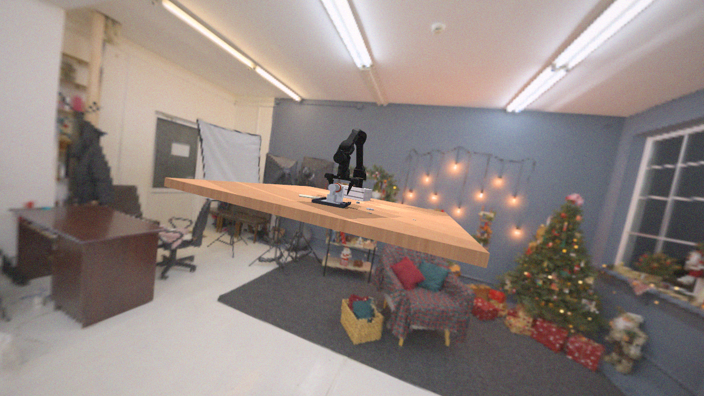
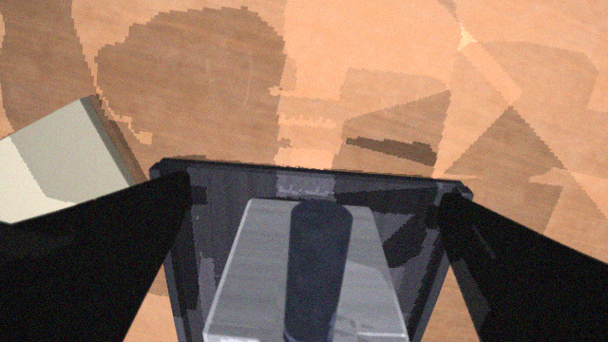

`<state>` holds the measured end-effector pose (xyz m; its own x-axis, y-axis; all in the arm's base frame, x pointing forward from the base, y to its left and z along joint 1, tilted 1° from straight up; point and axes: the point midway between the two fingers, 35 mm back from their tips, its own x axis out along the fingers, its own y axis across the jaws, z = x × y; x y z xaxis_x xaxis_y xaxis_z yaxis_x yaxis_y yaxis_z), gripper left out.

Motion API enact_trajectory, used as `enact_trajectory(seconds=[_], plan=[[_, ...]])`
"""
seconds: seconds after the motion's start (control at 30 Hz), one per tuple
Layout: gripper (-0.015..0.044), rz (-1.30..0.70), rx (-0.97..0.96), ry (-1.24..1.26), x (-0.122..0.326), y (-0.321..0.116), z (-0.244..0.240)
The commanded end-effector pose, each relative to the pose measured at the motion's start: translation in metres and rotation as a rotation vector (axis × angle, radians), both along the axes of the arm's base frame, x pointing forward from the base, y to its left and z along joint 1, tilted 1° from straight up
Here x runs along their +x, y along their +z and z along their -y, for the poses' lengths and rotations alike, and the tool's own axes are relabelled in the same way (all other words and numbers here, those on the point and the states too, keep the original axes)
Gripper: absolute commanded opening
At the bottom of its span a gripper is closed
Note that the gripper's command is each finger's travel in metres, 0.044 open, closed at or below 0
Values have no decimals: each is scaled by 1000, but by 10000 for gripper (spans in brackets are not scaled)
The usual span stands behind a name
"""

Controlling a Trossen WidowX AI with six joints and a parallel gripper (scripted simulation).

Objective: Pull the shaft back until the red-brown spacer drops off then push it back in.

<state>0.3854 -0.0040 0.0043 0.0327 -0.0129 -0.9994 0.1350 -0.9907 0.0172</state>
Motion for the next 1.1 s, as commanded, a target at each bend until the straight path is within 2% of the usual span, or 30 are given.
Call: enact_trajectory(seconds=[0.0,0.43,0.53,1.07], plan=[[361,0,0,0,0,0,0],[20,0,0,0,0,0,0],[0,0,0,0,0,0,0],[0,-1,-5,1,-9,0,1]])
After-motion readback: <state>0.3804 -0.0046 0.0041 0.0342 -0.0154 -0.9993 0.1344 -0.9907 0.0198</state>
